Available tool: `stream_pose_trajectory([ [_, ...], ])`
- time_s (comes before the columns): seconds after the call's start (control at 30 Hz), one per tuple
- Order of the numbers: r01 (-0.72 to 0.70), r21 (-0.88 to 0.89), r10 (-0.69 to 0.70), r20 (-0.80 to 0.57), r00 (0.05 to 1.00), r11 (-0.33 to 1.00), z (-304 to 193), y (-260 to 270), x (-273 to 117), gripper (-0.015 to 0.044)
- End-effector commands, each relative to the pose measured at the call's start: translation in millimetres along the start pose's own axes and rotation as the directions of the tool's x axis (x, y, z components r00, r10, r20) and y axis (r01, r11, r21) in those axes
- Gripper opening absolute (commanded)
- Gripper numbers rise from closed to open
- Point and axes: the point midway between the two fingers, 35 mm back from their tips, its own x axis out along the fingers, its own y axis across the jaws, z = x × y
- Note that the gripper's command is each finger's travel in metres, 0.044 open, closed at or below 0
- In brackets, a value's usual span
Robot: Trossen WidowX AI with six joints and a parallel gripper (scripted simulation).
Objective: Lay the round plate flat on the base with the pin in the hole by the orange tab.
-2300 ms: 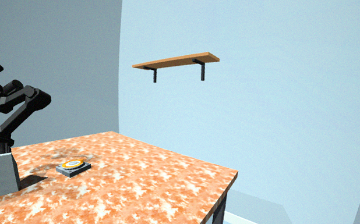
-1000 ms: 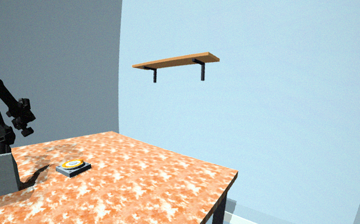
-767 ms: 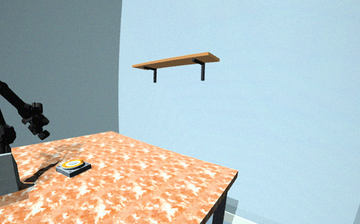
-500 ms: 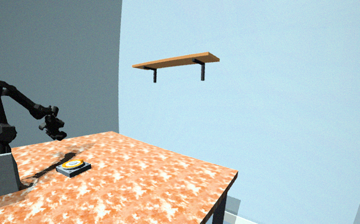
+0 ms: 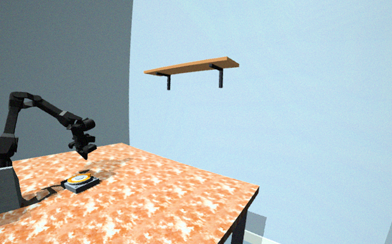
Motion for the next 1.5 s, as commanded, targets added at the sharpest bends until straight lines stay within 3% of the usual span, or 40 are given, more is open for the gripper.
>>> stream_pose_trajectory([
  [0.0, 0.078, 0.096, -0.068, -0.099, 0.993, 0.992, -16.4, -70.1, -12.5, 0.0],
  [0.27, 0.088, 0.259, -0.025, -0.237, 0.971, 0.962, -62.7, -151.7, -46.7, 0.0],
  [0.5, 0.087, 0.265, -0.021, -0.24, 0.971, 0.96, -64.4, -152.5, -43.8, 0.0],
  [0.77, 0.085, 0.265, -0.02, -0.239, 0.971, 0.96, -74.6, -152.4, -1.8, 0.0],
  [1.47, 0.085, 0.265, -0.02, -0.24, 0.971, 0.96, -88.2, -165.7, -3.8, 0.0],
])
